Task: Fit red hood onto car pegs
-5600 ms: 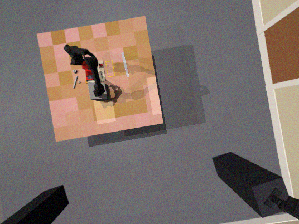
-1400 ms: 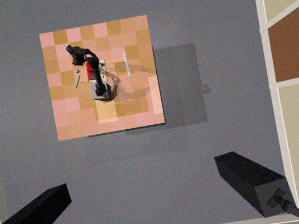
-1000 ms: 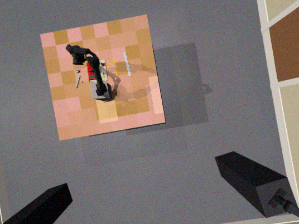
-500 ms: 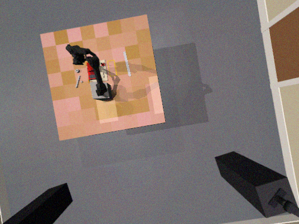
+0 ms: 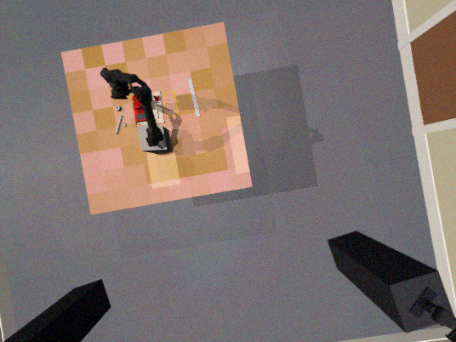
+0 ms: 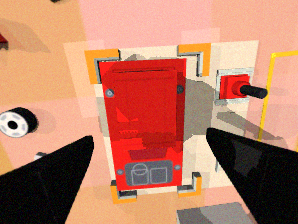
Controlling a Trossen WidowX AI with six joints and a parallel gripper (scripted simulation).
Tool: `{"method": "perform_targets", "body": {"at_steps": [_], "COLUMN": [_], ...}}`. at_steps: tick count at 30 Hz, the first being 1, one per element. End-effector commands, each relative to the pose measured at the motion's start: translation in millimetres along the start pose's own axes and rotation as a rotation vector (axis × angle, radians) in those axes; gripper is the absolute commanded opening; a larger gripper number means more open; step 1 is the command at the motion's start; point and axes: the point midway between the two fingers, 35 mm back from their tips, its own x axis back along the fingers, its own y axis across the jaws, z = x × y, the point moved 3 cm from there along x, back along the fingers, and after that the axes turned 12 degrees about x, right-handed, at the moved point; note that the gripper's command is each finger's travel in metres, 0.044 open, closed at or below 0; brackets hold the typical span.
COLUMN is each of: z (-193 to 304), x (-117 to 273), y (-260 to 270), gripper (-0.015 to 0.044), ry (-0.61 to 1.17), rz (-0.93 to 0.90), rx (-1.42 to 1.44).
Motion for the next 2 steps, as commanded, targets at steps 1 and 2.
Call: {"method": "perform_targets", "body": {"at_steps": [1,2], "z": [0.2,0.2], "x": [0.4,0.4], "y": [0.4,0.4], "gripper": [0.044,0.044], "ry": [0.002,0.002], "rz": [-0.005,-0.005], "rx": [-0.005,-0.005]}}
